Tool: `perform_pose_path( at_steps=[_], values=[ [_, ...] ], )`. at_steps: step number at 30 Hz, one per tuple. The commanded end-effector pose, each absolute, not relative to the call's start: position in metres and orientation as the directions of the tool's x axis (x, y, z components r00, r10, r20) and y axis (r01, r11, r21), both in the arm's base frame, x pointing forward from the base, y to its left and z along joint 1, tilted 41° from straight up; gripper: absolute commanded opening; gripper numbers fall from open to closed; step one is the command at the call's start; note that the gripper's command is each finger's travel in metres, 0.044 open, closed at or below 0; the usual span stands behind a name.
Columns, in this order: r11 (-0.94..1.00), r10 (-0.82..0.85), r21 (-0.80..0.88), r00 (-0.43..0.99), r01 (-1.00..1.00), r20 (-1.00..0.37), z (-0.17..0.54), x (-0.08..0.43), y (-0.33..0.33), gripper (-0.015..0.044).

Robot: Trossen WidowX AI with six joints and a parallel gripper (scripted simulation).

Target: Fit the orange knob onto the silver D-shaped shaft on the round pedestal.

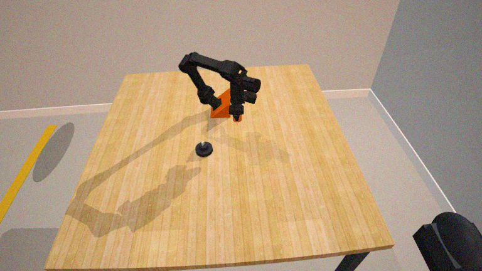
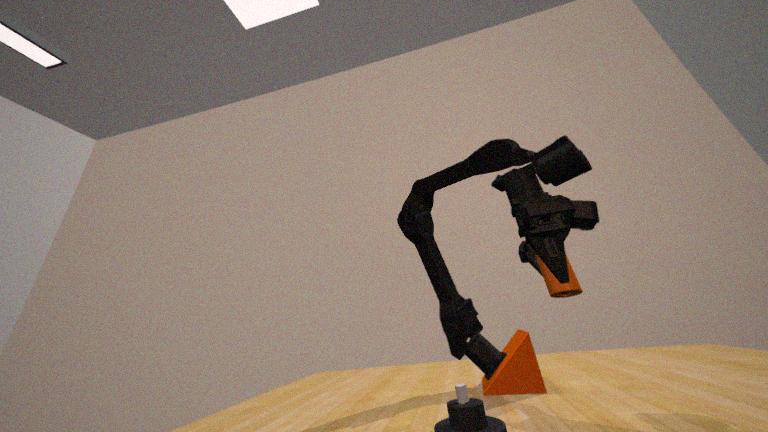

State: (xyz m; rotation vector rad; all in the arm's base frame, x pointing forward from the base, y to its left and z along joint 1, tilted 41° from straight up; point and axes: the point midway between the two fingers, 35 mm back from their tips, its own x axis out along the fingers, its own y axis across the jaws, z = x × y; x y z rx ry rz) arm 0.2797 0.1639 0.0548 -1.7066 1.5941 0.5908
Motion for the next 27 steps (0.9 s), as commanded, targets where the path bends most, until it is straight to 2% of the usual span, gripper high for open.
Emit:
perform_pose_path(
  at_steps=[1, 4, 27],
  values=[
    [0.072, -0.647, -0.129, 0.052, -0.989, -0.761, 0.05, 0.282, 0.159, 0.0],
    [0.114, -0.641, -0.08, -0.012, -0.99, -0.767, 0.045, 0.284, 0.155, 0.0],
    [0.133, -0.638, -0.064, -0.036, -0.989, -0.77, -0.031, 0.292, 0.1, 0.0]
  ],
)
